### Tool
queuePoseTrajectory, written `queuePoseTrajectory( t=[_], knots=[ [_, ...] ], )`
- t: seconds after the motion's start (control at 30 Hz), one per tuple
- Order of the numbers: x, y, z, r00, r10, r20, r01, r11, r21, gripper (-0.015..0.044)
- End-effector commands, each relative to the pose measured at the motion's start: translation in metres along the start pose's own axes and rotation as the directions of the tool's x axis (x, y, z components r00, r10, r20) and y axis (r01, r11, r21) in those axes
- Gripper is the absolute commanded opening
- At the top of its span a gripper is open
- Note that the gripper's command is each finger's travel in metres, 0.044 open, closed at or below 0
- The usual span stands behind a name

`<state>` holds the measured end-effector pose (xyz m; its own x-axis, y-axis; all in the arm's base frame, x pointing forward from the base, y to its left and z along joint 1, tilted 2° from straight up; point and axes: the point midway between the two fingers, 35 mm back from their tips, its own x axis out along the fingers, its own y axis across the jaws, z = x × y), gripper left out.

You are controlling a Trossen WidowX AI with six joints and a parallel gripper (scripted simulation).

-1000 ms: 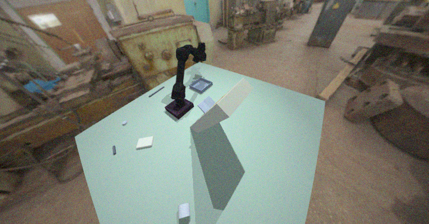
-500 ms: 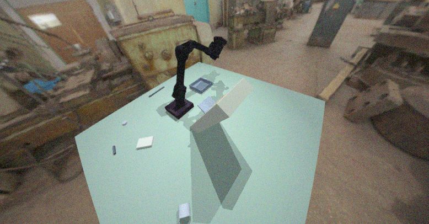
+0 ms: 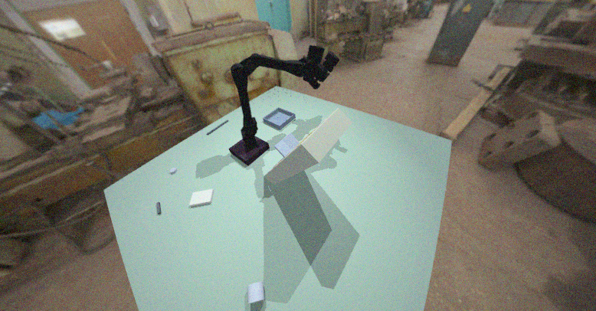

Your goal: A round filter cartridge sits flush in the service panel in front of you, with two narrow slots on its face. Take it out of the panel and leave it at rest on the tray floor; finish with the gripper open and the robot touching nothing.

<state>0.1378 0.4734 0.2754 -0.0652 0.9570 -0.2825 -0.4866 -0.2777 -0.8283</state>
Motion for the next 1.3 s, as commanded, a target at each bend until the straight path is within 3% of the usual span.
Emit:
queuePoseTrajectory(
  t=[0.0, 0.2, 0.4, 0.63, 0.87, 0.97, 1.27],
  knots=[
    [-0.050, -0.022, -0.051, 0.983, -0.050, -0.179, 0.051, 0.999, 0.001, 0.0099],
    [-0.129, -0.041, -0.111, 0.904, -0.097, -0.417, 0.106, 0.994, 0.000, 0.0099],
    [-0.219, -0.042, -0.156, 0.760, -0.110, -0.640, 0.146, 0.989, 0.004, 0.0099],
    [-0.331, -0.020, -0.181, 0.521, -0.070, -0.851, 0.179, 0.983, 0.029, 0.0099],
    [-0.433, 0.023, -0.173, 0.240, 0.033, -0.970, 0.212, 0.973, 0.086, 0.0099],
    [-0.450, 0.034, -0.168, 0.185, 0.060, -0.981, 0.220, 0.970, 0.100, 0.0099],
    [-0.450, 0.034, -0.168, 0.185, 0.060, -0.981, 0.220, 0.970, 0.100, 0.0099]
  ],
)
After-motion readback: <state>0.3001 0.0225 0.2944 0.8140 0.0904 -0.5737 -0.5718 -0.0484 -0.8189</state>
